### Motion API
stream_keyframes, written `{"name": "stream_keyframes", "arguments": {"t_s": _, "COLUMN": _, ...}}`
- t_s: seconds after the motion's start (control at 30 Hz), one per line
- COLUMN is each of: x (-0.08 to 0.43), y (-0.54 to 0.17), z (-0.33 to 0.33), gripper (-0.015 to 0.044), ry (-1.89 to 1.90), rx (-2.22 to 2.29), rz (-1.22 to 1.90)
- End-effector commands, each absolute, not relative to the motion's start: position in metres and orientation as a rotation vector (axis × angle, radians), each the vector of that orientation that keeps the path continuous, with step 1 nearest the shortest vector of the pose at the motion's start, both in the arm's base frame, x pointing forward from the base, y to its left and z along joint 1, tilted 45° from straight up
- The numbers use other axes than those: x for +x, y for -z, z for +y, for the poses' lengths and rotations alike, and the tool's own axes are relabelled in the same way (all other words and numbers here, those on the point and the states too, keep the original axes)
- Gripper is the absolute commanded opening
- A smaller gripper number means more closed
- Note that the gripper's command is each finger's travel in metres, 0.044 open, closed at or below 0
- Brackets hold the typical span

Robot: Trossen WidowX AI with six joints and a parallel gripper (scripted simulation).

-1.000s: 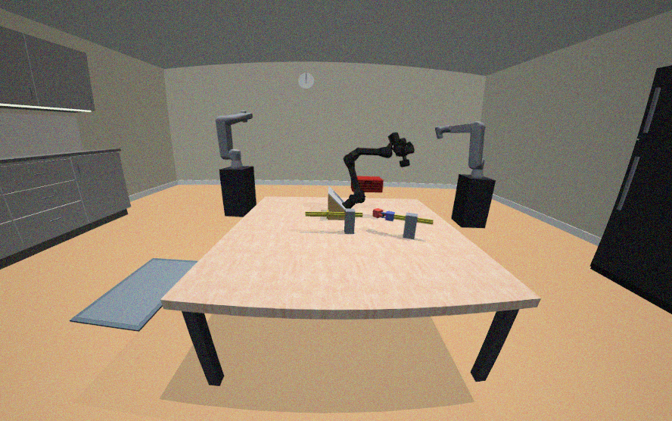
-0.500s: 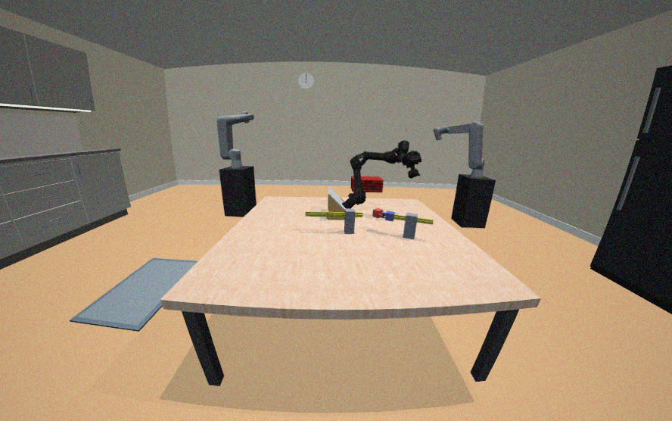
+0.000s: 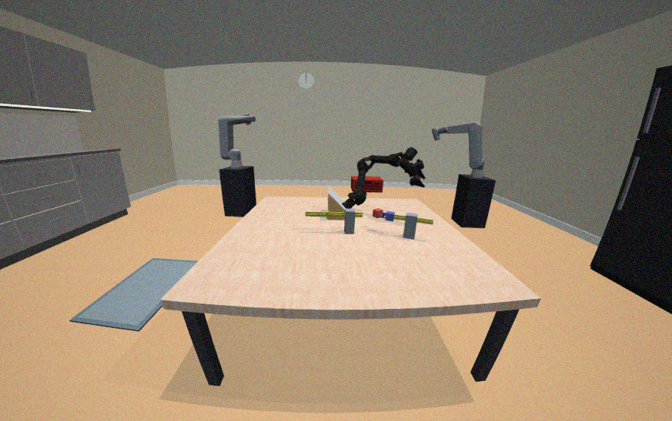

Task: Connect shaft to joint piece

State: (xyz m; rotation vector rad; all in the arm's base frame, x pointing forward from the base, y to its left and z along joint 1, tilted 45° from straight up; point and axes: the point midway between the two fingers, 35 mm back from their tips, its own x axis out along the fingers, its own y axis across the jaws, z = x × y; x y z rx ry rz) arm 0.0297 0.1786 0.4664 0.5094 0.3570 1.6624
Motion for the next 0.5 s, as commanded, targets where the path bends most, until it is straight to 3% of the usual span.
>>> {"name": "stream_keyframes", "arguments": {"t_s": 0.0, "x": 0.061, "y": -0.448, "z": 0.184, "gripper": 0.0440, "ry": -1.545, "rx": 0.475, "rz": 0.364}}
{"name": "stream_keyframes", "arguments": {"t_s": 0.47, "x": 0.160, "y": -0.373, "z": 0.157, "gripper": 0.0440, "ry": -1.112, "rx": 0.276, "rz": 0.413}}
